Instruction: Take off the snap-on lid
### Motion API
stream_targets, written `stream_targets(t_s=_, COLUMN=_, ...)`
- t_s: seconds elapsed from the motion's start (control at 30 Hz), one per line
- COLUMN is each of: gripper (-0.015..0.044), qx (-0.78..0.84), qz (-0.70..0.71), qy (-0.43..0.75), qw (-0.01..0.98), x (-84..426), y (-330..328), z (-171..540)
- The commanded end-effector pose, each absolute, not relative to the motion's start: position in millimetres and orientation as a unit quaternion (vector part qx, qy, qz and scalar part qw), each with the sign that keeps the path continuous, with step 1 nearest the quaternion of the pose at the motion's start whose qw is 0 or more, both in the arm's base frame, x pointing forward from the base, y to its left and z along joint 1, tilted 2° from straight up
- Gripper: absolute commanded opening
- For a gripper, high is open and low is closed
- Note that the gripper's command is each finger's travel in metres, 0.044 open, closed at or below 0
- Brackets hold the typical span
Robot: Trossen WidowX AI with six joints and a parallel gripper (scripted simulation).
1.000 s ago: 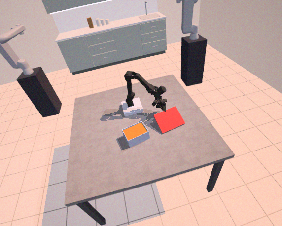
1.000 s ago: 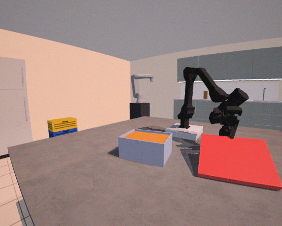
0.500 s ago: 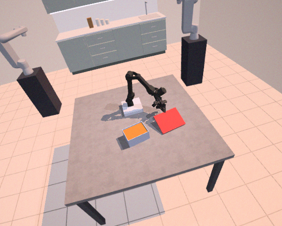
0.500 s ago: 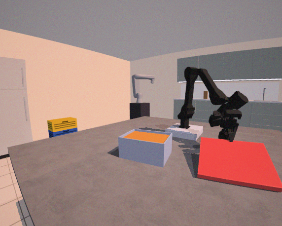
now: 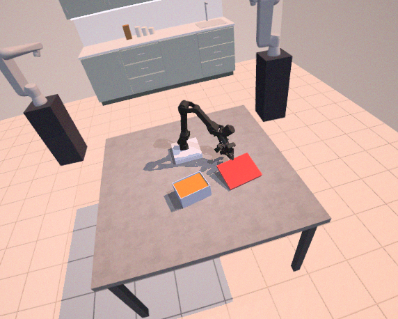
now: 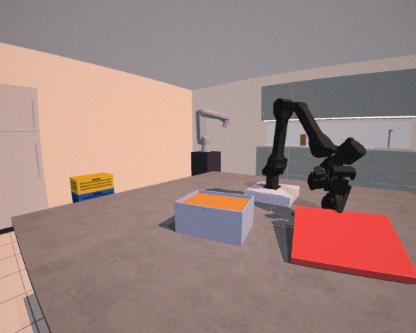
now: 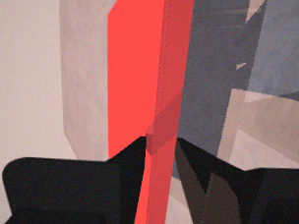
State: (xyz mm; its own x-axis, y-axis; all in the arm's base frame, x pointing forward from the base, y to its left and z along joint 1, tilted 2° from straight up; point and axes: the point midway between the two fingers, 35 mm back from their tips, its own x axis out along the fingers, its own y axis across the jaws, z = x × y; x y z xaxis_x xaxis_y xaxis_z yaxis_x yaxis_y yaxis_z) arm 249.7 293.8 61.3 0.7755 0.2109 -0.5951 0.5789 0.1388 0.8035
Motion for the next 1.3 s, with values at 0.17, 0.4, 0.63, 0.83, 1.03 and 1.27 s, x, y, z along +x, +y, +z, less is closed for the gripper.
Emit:
stream_targets(t_s=0.17, gripper=0.0263, qx=0.639, qz=-0.133, qy=0.311, qw=0.69, x=250, y=295, z=63)
stream_targets(t_s=0.4, gripper=0.0406, qx=0.639, qz=-0.134, qy=0.312, qw=0.69, x=241, y=292, z=62)
stream_targets(t_s=0.63, gripper=0.044, qx=0.639, qz=-0.134, qy=0.312, qw=0.69, x=228, y=288, z=61)
stream_targets(t_s=0.83, gripper=0.044, qx=0.639, qz=-0.134, qy=0.312, qw=0.69, x=216, y=285, z=60)
stream_targets(t_s=1.03, gripper=0.044, qx=0.639, qz=-0.135, qy=0.313, qw=0.69, x=204, y=282, z=59)
stream_targets(t_s=1.27, gripper=0.044, qx=0.639, qz=-0.135, qy=0.313, qw=0.69, x=190, y=279, z=58)
